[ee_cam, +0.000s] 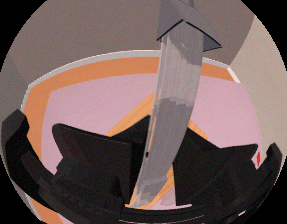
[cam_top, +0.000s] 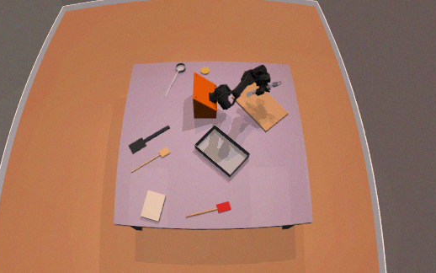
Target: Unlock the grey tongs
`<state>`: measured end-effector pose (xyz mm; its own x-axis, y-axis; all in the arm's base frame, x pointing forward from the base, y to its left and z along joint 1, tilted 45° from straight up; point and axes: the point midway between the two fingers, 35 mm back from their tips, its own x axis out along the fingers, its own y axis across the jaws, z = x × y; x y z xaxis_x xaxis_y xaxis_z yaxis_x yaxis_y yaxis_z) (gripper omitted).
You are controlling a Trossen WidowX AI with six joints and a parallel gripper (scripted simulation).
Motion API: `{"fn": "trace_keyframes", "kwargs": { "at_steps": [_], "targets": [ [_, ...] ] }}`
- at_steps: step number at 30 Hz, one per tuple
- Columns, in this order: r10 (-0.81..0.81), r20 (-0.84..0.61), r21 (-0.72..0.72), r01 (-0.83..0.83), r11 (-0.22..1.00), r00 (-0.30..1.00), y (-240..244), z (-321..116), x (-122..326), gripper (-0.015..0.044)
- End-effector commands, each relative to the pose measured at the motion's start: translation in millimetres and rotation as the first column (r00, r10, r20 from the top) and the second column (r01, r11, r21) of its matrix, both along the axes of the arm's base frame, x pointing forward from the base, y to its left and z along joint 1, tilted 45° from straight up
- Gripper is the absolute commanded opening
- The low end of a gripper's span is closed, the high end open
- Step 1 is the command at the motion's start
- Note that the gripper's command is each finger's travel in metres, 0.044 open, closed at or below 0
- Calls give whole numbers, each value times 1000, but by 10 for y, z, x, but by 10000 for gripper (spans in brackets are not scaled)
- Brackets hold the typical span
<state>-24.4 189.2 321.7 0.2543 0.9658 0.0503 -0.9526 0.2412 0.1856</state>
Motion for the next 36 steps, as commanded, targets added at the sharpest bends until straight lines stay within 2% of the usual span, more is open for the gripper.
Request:
{"fn": "trace_keyframes", "kwargs": {
  "at_steps": [1, 8, 36],
  "targets": [
    [-25, -37, 16, 26, 1000, 999, -70, -66, 41, -150],
    [-48, -84, 20, 50, 999, 995, -145, -180, 79, -150],
    [-48, -84, 20, 50, 999, 995, -145, -180, 79, -150]
  ]
}}
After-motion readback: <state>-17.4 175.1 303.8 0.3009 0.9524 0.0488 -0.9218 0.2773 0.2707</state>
